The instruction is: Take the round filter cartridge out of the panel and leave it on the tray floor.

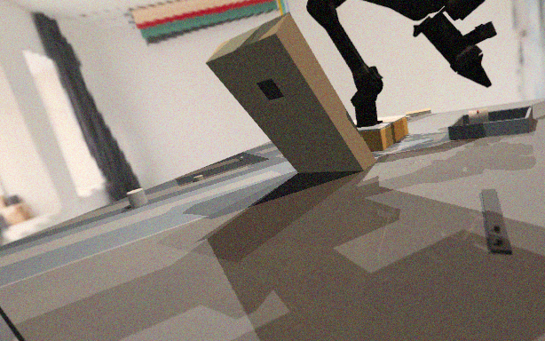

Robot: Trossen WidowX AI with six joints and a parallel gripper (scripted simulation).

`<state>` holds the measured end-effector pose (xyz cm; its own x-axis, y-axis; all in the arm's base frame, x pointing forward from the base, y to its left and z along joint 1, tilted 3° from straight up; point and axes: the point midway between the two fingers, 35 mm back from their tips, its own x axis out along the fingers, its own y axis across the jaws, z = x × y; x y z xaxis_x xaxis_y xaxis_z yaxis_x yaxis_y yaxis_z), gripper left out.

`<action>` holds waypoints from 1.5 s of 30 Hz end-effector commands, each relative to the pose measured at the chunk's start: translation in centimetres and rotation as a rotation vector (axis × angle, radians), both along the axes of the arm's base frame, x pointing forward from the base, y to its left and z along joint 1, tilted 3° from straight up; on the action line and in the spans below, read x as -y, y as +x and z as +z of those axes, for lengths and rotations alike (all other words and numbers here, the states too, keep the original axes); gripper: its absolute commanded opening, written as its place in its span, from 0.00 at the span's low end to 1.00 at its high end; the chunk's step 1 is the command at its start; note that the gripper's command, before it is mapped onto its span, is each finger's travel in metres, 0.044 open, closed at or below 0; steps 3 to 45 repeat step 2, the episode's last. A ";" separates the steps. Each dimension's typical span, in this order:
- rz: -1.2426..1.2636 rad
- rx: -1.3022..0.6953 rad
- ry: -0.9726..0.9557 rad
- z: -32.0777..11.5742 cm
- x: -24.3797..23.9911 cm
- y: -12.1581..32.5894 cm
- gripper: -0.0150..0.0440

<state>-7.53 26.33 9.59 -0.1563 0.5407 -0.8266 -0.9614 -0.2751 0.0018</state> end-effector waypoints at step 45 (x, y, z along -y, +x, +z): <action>0.000 0.000 -0.002 -0.1 0.1 0.0 1.00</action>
